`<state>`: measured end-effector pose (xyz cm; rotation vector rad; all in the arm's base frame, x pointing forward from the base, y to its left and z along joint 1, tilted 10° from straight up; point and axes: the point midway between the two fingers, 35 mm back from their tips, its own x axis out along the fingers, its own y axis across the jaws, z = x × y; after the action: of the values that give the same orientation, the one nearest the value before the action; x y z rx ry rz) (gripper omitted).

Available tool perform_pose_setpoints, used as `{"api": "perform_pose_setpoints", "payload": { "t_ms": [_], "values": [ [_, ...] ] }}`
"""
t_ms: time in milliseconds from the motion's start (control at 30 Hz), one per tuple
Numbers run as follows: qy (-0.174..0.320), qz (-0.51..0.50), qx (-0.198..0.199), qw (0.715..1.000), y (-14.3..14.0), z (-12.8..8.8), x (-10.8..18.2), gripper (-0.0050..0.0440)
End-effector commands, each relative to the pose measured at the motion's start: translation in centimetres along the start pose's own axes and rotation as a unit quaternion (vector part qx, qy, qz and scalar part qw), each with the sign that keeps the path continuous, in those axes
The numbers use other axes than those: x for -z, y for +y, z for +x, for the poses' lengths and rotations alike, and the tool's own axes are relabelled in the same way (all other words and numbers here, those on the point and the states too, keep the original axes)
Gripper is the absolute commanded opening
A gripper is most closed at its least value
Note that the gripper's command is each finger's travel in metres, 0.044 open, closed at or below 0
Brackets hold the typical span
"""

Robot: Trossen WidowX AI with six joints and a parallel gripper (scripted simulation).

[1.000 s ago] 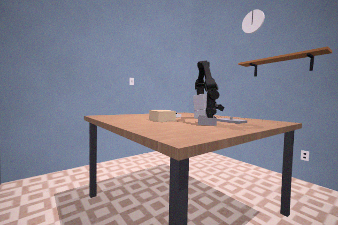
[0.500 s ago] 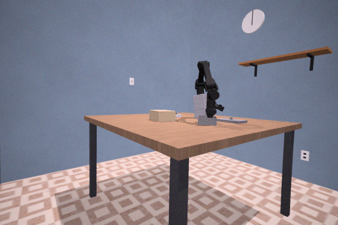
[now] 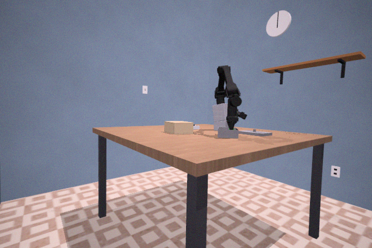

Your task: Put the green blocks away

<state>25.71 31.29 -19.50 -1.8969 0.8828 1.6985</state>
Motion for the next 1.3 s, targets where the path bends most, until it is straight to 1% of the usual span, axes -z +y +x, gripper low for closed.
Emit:
{"api": "perform_pose_setpoints", "payload": {
  "t_ms": [0, 367, 433, 467, 500, 700, 733, 833, 933, 1000, 1133, 1267],
  "values": [
    [0.000, 0.001, 0.001, 1.000, 0.1, -2.4, 0.0, 0.0000],
    [0.000, 0.001, 0.001, 1.000, 0.1, -9.8, 0.0, 0.0000],
    [0.000, 0.001, 0.001, 1.000, 0.1, -9.8, 0.0, 0.0000],
    [0.000, 0.001, 0.001, 1.000, 0.1, -10.4, 0.0, 0.0000],
    [0.000, 0.001, 0.001, 1.000, 0.1, -10.6, 0.0, 0.0000],
    [0.000, 0.001, 0.001, 1.000, 0.1, -10.6, 0.0, 0.0000],
    [0.000, -0.032, 0.001, 0.999, 0.8, -10.6, 0.6, 0.0000],
    [0.000, 0.068, 0.001, 0.998, 0.9, -10.6, 3.6, 0.0000],
    [0.000, 0.167, 0.001, 0.986, 1.0, -10.6, 6.6, 0.0000],
    [0.000, 0.167, 0.001, 0.986, 1.0, -10.6, 6.6, 0.0000],
    [0.000, 0.297, 0.001, 0.955, 1.1, -10.6, 10.5, 0.0000],
    [0.000, 0.421, 0.001, 0.907, 2.5, -10.6, 14.2, 0.0000]
  ]
}}
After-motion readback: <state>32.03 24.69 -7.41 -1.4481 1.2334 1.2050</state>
